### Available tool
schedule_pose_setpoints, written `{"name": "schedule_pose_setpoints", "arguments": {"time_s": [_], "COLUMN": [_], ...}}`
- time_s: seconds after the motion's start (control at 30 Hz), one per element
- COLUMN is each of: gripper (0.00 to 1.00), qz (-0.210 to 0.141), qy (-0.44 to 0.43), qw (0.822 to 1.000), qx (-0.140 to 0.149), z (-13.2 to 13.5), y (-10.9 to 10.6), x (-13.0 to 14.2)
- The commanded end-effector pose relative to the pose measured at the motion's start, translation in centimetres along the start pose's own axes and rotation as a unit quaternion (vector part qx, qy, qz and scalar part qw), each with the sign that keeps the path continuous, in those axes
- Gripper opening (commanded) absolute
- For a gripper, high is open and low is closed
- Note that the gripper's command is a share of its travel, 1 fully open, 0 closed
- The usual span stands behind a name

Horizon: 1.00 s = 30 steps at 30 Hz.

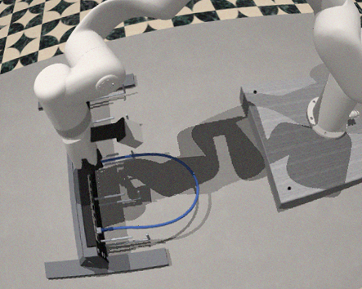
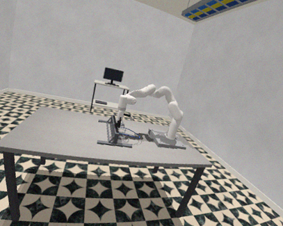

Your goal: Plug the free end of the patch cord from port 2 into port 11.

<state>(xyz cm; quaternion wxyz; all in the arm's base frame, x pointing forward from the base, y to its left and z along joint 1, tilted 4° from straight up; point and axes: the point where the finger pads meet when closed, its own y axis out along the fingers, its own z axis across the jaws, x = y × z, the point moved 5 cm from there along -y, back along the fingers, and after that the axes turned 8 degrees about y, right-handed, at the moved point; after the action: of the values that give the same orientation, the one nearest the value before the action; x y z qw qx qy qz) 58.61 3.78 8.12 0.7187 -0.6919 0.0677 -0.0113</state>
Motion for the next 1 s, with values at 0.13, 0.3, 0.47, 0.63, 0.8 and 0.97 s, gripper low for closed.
{"name": "schedule_pose_setpoints", "arguments": {"time_s": [0.13, 0.3, 0.47, 0.63, 0.8, 0.97], "gripper": [0.00, 0.00, 0.38, 0.38, 0.38, 0.38], "qz": [-0.002, -0.002, -0.002, -0.002, -0.002, -0.002], "qy": [0.000, 0.000, 0.000, 0.000, 0.000, 0.000], "qw": [1.000, 1.000, 1.000, 1.000, 1.000, 1.000], "qx": [0.000, 0.000, 0.000, 0.000, 0.000, 0.000], "z": [0.05, 0.05, 0.04, 0.04, 0.04, 0.04], "y": [-0.22, -0.21, -0.22, -0.18, -0.17, -0.18], "x": [0.08, 0.07, 0.10, 0.08, 0.07, 0.07]}}
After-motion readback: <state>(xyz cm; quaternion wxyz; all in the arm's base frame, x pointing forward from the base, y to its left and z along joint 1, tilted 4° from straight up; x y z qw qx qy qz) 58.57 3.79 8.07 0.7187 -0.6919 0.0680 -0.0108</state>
